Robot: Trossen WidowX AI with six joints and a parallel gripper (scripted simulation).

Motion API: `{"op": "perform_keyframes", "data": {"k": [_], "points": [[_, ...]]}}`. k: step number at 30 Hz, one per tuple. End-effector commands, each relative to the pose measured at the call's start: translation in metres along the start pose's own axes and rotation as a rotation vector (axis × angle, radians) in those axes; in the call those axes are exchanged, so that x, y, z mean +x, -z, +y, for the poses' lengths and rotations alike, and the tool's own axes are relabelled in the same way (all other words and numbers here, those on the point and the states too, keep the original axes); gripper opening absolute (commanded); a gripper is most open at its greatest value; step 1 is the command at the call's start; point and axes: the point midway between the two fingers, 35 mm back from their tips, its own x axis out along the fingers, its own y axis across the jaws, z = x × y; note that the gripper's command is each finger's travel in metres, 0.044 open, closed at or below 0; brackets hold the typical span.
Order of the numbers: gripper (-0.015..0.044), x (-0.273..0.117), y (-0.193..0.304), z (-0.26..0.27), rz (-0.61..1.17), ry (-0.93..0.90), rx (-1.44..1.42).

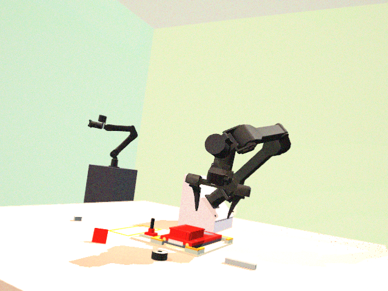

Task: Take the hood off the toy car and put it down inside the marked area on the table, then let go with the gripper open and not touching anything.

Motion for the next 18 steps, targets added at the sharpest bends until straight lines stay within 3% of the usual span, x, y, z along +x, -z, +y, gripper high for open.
{"op": "perform_keyframes", "data": {"k": [1,5,18], "points": [[0.044,0.003,0.024,-0.047,0.079,-0.032,0.193],[0.044,0.003,0.043,-0.075,0.127,-0.067,0.33],[0.044,0.011,0.043,-0.075,0.127,-0.067,0.33]]}}
